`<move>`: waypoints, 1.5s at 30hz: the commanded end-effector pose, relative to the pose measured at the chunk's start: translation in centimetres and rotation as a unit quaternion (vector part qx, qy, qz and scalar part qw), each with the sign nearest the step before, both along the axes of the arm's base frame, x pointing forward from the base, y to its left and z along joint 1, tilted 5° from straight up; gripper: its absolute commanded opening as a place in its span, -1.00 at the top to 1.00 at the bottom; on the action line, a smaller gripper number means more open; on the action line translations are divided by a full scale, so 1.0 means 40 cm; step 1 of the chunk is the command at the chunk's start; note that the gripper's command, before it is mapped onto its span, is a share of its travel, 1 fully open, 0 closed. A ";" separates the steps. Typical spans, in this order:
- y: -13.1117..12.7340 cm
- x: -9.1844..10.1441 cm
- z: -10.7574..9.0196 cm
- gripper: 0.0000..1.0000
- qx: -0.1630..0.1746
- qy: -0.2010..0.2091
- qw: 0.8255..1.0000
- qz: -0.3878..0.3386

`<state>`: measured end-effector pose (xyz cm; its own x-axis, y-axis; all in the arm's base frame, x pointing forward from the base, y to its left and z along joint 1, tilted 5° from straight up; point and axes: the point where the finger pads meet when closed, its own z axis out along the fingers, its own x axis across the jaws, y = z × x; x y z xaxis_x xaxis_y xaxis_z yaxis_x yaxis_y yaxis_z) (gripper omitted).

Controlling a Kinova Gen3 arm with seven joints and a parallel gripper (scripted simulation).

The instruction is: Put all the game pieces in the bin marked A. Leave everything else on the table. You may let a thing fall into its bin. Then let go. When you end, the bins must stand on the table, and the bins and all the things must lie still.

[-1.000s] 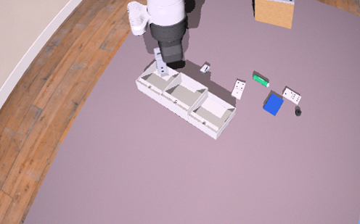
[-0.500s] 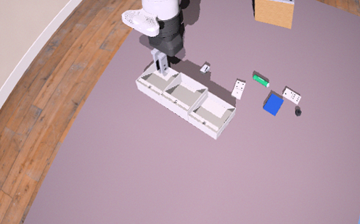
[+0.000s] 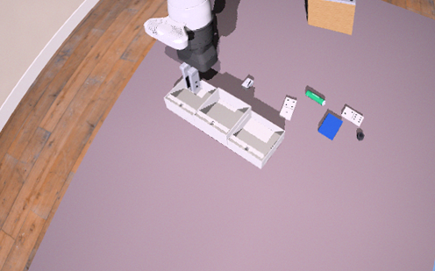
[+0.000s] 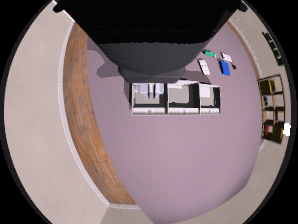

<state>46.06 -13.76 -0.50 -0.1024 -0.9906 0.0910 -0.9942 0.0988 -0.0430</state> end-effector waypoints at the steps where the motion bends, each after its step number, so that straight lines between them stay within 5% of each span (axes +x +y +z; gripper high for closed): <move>1: 0.005 -0.001 -0.018 0.39 0.002 0.002 1.000 0.001; 17: -0.004 0.002 -0.111 0.39 0.002 0.002 1.000 0.001; 45: -0.004 0.002 -0.112 0.39 0.002 0.002 1.000 0.001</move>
<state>46.06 -13.92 -5.08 -0.0994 -0.9912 0.0877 -0.9946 0.0964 -0.0373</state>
